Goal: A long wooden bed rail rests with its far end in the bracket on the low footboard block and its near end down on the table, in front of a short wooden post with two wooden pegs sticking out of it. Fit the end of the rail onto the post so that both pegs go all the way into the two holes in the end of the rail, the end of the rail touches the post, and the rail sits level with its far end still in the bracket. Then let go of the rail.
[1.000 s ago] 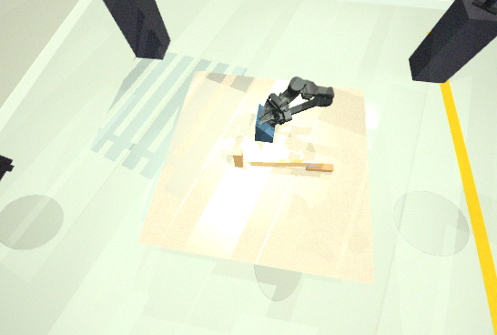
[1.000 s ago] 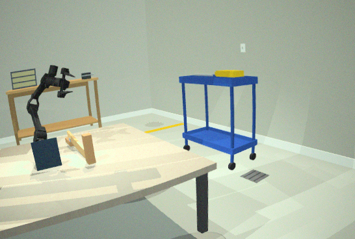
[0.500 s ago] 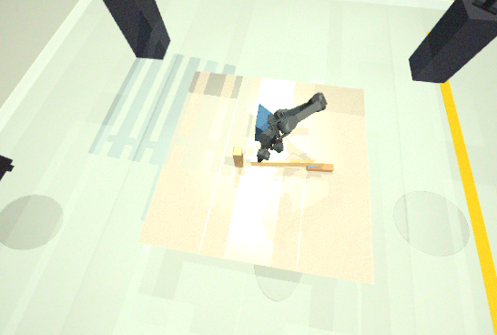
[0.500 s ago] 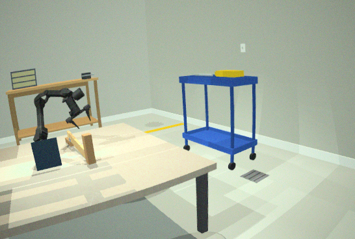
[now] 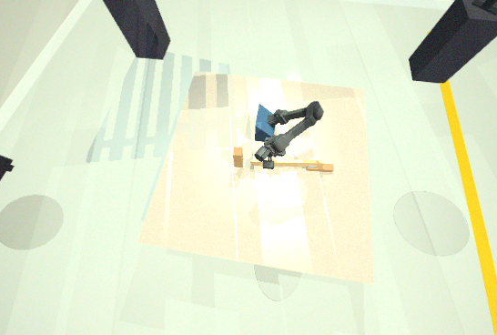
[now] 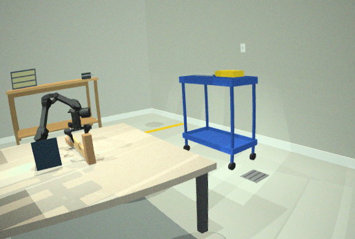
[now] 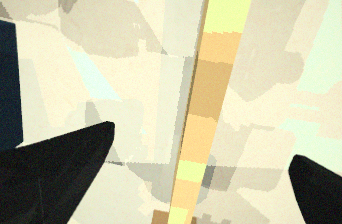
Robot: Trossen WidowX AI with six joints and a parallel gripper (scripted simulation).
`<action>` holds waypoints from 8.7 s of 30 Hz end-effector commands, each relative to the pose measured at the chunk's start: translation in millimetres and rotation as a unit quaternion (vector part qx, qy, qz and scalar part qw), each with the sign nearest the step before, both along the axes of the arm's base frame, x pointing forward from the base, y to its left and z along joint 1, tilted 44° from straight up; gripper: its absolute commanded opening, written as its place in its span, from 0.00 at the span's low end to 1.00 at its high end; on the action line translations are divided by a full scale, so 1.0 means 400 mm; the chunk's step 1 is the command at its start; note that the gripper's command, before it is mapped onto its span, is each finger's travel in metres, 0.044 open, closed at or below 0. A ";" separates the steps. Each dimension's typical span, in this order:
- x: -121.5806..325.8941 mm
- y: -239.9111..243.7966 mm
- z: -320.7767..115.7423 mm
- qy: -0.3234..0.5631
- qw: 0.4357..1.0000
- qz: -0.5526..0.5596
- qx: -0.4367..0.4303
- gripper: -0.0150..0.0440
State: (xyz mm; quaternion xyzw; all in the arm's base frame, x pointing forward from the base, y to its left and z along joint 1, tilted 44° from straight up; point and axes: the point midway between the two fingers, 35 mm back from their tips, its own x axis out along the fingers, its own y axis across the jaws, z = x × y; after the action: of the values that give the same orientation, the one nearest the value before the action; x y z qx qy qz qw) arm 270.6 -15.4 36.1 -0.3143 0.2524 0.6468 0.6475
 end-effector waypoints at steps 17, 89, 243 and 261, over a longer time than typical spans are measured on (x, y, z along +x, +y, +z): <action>0.006 0.055 -0.055 0.002 1.000 0.006 0.005 1.00; 0.008 0.120 -0.121 0.001 1.000 0.006 0.008 0.25; 0.011 0.049 -0.086 0.001 1.000 0.006 0.007 0.25; 0.013 0.044 -0.099 0.001 1.000 0.006 0.007 0.25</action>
State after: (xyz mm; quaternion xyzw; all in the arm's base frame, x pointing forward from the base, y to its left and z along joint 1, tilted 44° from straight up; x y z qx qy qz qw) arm 274.9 4.0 -3.6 -0.3103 0.2495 0.6548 0.6424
